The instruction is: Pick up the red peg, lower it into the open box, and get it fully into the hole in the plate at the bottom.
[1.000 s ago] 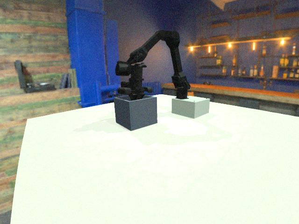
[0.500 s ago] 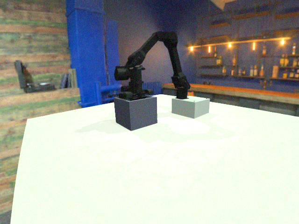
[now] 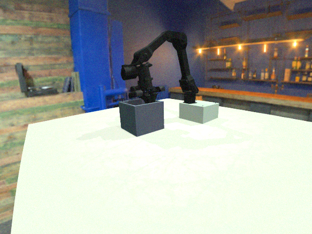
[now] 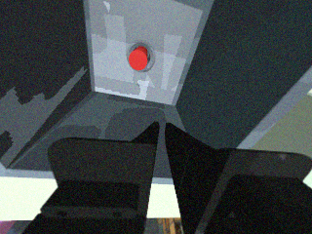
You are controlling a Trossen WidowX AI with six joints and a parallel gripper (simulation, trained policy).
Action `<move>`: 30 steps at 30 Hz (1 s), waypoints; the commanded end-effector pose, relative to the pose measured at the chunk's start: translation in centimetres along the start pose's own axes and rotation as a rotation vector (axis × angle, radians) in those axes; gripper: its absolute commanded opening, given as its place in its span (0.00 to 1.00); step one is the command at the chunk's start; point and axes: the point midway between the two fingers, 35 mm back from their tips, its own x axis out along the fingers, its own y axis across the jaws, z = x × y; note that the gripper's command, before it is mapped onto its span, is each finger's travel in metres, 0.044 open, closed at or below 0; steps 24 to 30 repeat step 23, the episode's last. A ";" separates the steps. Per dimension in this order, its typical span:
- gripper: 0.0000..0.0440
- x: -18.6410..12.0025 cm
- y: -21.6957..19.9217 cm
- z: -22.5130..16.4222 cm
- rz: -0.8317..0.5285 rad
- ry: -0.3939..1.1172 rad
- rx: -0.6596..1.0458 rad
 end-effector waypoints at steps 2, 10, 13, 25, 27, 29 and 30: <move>0.06 -1.0 0.1 -0.6 0.006 0.025 0.021; 0.01 -3.6 1.8 -0.3 0.069 0.080 0.043; 0.01 -4.6 2.3 -0.3 0.092 0.108 0.047; 0.03 -8.1 3.7 -0.2 0.177 0.195 0.031; 0.03 -8.1 3.7 -0.2 0.177 0.195 0.031; 0.03 -8.1 3.7 -0.2 0.177 0.195 0.031; 0.03 -8.1 3.7 -0.2 0.177 0.195 0.031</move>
